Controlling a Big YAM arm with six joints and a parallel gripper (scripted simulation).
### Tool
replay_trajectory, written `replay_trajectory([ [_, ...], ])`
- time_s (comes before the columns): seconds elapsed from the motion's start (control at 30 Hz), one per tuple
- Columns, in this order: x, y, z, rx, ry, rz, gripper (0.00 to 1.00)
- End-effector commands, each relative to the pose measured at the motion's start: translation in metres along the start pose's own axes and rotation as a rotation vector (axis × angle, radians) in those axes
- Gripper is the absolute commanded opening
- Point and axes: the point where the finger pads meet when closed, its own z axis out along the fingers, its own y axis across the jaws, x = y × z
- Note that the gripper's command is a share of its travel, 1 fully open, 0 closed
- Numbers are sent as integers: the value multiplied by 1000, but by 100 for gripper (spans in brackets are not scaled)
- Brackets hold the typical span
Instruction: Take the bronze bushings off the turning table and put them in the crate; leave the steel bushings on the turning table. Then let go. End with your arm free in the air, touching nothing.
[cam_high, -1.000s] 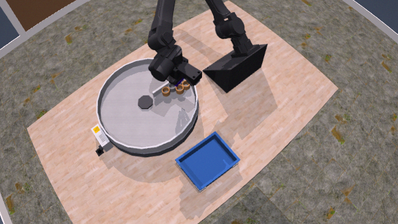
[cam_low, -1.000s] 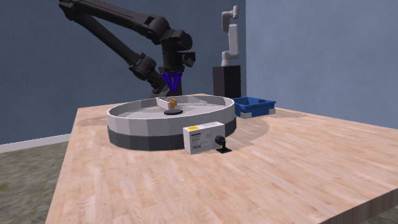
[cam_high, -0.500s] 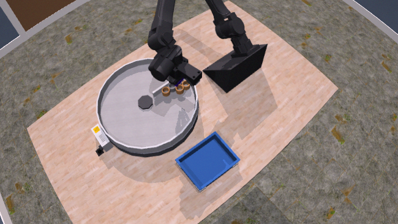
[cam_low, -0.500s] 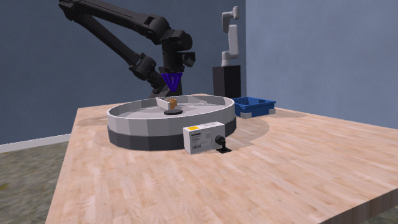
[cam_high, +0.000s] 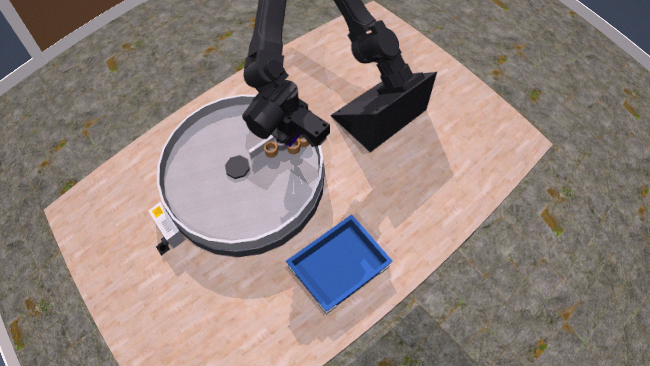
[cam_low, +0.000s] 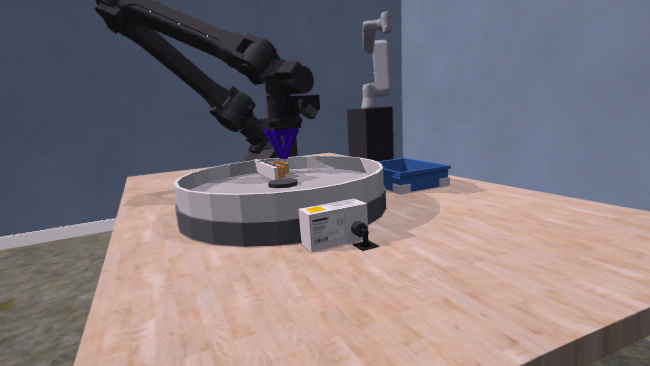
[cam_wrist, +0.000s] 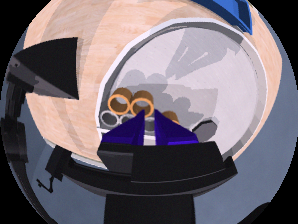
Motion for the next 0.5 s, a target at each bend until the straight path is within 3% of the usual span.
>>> replay_trajectory([
  [0.0, 3, -18, -13, 53, -3, -2, 13],
  [0.47, 2, -18, -13, 53, -3, -5, 13],
])
